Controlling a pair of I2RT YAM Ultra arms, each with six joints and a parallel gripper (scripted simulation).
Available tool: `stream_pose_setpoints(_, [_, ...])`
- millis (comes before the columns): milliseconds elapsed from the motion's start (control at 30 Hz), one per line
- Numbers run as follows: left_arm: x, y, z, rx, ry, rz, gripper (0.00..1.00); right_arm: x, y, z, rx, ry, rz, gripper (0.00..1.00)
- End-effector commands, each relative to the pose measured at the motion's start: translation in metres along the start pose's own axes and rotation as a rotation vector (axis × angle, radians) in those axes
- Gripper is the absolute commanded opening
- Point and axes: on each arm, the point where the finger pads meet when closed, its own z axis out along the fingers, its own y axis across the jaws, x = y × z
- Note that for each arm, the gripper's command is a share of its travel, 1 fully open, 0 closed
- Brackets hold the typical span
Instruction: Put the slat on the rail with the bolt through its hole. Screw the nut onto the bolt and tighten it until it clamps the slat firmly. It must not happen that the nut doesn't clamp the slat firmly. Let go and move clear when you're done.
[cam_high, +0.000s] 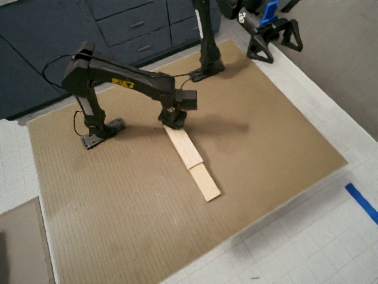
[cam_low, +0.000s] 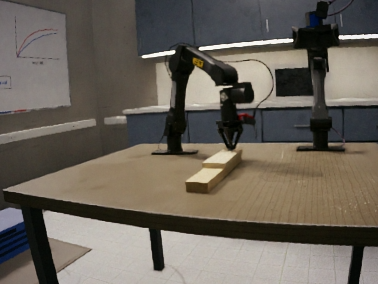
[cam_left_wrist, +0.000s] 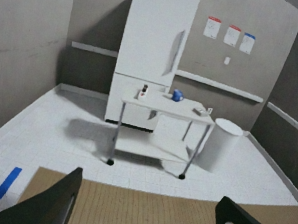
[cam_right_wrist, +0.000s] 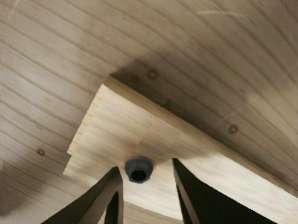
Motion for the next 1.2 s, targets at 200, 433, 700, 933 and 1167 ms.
stream_pose_setpoints(200, [-0.005, 0.0, -0.001, 0.0, -0.012, 0.0, 1.0, 0.001, 0.003, 0.011, -0.021, -0.002, -0.003, 0.34])
stream_pose_setpoints(433, [-0.005, 0.0, -0.001, 0.0, -0.012, 0.0, 1.0, -0.001, -0.003, -0.001, 0.012, -0.004, 0.0, 0.28])
stream_pose_setpoints(700, [-0.005, 0.0, -0.001, 0.0, -0.012, 0.0, 1.0, -0.001, -0.003, -0.001, 0.012, -0.004, 0.0, 0.17])
stream_pose_setpoints(933, [-0.005, 0.0, -0.001, 0.0, -0.012, 0.0, 1.0, -0.001, -0.003, -0.001, 0.012, -0.004, 0.0, 0.12])
stream_pose_setpoints(1167, [-0.005, 0.0, -0.001, 0.0, -0.012, 0.0, 1.0, -0.001, -0.003, -0.001, 0.012, -0.004, 0.0, 0.12])
